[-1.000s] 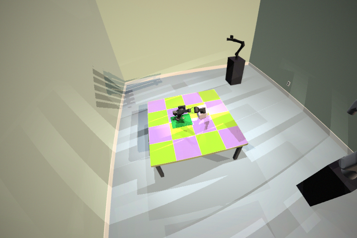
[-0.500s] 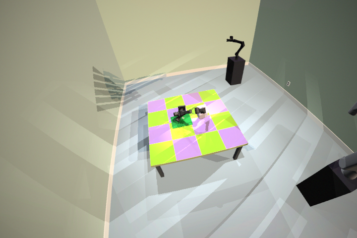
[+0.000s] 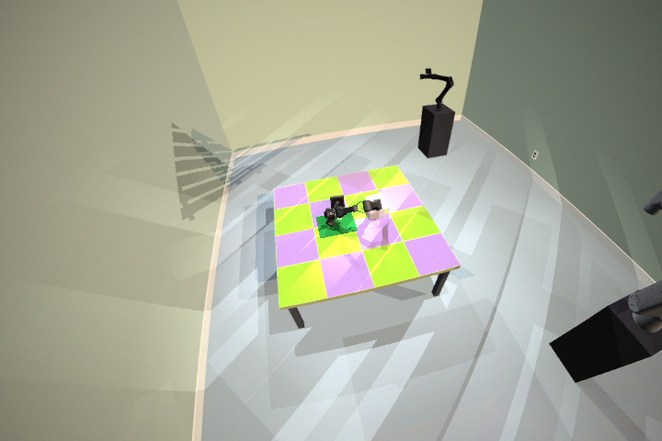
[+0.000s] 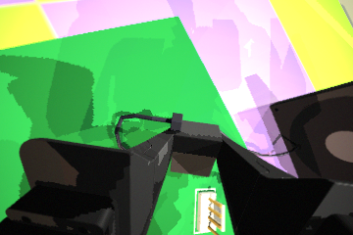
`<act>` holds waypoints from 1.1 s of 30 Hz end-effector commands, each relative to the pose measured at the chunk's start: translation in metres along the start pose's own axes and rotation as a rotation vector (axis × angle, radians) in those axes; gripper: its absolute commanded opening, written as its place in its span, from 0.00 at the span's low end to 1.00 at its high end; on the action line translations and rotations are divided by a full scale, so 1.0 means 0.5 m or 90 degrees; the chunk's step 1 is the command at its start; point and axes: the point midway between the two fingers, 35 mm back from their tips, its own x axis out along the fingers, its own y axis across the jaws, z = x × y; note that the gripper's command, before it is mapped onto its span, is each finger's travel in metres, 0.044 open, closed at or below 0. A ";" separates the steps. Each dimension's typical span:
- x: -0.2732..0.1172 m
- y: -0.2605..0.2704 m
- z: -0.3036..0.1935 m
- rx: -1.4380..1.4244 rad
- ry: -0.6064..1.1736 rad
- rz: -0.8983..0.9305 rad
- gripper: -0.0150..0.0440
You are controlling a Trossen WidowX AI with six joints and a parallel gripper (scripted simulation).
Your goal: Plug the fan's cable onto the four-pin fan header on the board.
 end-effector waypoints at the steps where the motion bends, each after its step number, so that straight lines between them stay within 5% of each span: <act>1: -0.006 0.001 0.003 0.007 -0.035 -0.002 0.25; 33: -0.026 0.013 -0.005 0.055 -0.228 0.012 0.25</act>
